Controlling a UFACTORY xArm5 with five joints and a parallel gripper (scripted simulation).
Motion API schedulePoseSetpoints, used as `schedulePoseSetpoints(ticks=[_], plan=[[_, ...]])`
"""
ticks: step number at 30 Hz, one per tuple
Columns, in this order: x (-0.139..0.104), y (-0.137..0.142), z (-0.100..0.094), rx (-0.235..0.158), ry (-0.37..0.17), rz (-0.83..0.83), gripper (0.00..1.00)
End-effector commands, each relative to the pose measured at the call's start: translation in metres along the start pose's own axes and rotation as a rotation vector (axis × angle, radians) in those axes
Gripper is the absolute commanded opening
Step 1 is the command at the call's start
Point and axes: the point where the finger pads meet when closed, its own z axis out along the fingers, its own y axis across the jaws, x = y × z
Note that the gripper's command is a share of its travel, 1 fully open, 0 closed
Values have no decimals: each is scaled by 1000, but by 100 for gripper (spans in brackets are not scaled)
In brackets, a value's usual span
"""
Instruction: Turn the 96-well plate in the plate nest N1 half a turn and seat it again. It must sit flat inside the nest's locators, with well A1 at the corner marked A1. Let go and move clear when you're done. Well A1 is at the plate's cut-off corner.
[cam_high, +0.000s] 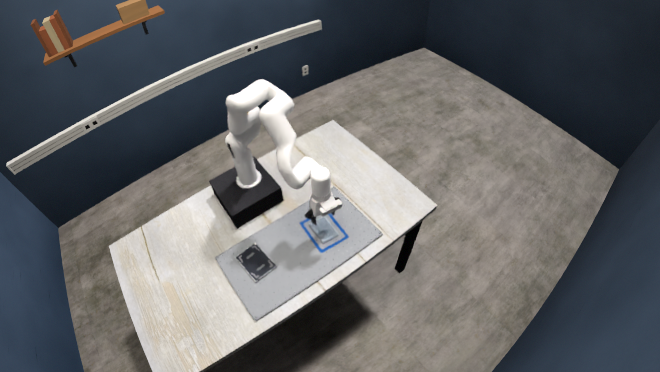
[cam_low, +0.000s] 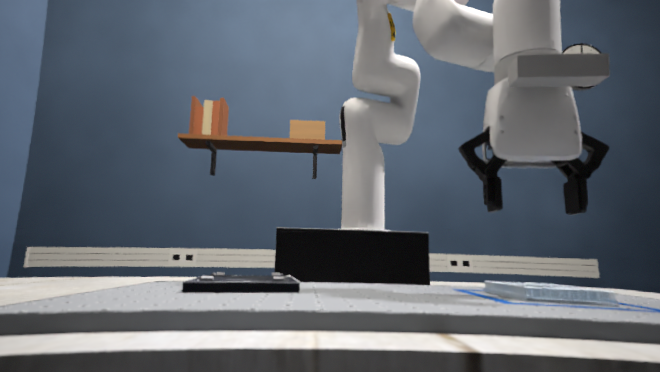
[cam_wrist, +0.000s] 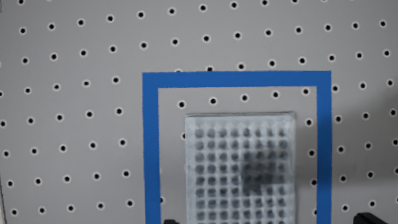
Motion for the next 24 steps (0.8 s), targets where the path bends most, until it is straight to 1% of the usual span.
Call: schedulePoseSetpoints(ticks=[1, 17, 24], plan=[[0, 0, -1, 6, -1, 0, 100], [0, 0, -1, 6, -1, 0, 100], [0, 0, -1, 6, -1, -233, 100]])
